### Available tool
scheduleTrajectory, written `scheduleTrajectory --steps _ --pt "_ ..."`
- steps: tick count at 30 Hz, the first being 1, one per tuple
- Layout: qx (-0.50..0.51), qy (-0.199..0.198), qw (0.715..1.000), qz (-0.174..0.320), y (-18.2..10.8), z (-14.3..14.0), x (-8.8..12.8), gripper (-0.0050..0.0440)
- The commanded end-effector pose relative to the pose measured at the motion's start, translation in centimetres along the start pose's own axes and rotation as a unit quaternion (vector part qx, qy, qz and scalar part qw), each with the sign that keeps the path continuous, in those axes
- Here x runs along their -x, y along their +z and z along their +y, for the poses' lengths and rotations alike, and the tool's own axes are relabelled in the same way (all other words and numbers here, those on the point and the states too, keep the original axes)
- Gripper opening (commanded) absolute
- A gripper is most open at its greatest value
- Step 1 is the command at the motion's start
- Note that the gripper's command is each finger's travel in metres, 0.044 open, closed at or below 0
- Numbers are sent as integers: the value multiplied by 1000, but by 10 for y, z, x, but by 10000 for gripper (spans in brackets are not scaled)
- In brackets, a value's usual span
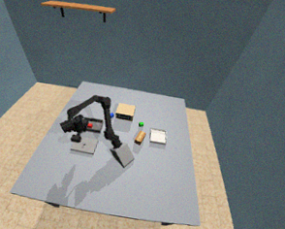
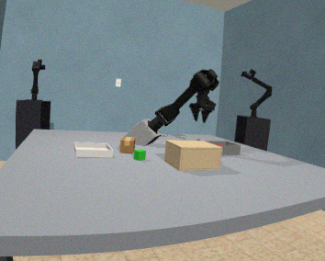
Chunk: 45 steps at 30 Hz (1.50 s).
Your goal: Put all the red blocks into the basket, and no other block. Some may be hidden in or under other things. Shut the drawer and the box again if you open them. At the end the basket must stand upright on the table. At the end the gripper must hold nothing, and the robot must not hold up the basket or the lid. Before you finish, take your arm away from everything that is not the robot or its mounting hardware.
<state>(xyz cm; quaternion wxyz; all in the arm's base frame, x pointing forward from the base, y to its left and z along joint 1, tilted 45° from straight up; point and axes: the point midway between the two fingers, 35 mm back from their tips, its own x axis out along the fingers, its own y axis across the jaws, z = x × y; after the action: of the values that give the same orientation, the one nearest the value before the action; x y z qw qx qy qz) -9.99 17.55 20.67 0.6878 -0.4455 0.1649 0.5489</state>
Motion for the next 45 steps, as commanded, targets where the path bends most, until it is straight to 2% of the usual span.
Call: scheduleTrajectory --steps 1,6,11,12,14,20,21,24,25,34,45 --pt "-65 -1 998 -2 6 -19 4 291" --pt "-229 -1 973 -2 22 -58 4 291" --pt "-388 0 922 -2 30 -102 4 291" --pt "-418 0 908 -2 30 -102 4 291" --pt "-418 0 908 -2 30 -102 4 291" --pt "-590 0 807 -2 29 -161 4 291" --pt "-609 0 793 -2 29 -161 4 291" --pt "-686 0 728 -2 25 -190 4 291" --pt "-692 0 721 -2 25 -191 4 291" --pt "-692 0 721 -2 25 -191 4 291" --pt "-692 0 721 -2 25 -191 -69 291"
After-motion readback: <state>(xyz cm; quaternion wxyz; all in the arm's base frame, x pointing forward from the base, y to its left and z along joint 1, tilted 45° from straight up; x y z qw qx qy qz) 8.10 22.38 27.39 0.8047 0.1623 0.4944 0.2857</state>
